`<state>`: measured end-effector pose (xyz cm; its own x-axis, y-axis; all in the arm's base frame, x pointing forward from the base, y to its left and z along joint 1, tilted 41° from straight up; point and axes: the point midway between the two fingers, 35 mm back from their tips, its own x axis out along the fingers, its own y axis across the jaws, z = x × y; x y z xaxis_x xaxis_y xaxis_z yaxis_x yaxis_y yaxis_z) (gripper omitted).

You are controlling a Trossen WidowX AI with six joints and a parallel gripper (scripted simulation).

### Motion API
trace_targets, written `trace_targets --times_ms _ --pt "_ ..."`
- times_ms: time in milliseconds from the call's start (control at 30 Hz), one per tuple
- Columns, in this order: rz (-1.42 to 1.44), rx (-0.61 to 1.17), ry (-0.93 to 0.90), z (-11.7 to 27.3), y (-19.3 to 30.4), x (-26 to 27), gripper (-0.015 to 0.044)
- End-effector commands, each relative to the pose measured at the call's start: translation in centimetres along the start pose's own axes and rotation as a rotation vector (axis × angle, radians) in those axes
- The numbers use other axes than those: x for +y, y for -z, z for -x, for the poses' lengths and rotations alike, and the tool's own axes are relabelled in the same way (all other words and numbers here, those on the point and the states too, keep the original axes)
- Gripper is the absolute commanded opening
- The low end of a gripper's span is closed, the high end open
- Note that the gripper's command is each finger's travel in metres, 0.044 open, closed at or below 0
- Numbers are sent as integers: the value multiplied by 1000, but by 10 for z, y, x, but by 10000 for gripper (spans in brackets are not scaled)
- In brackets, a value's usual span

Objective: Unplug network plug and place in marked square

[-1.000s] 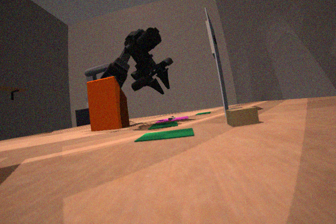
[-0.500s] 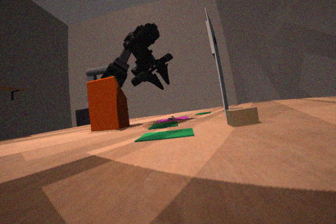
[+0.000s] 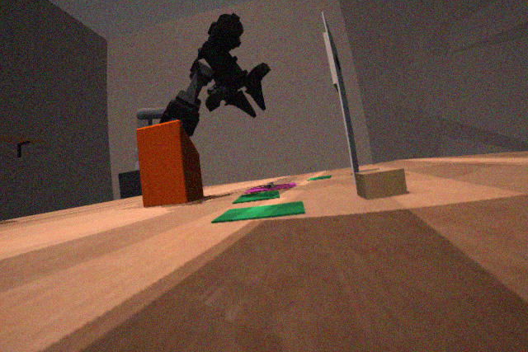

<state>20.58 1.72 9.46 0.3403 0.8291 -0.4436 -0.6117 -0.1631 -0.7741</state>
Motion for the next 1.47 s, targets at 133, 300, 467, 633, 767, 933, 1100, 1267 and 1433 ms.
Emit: trace_targets --times_ms 133,300,467,633,767,933,1100,1267,1433 --pt "-12 46 -23 31 -8 -19 156" --pt "-16 53 -27 36 -10 -22 182" --pt "-16 53 -27 36 -10 -22 314" --pt "-16 53 -27 36 -10 -22 440" --pt "-16 53 -27 36 -10 -22 440" --pt "-16 53 -27 36 -10 -22 440" --pt "-16 53 -27 36 -10 -22 440" --pt "-16 53 -27 36 -10 -22 440" --pt "-16 53 -27 36 -10 -22 440"
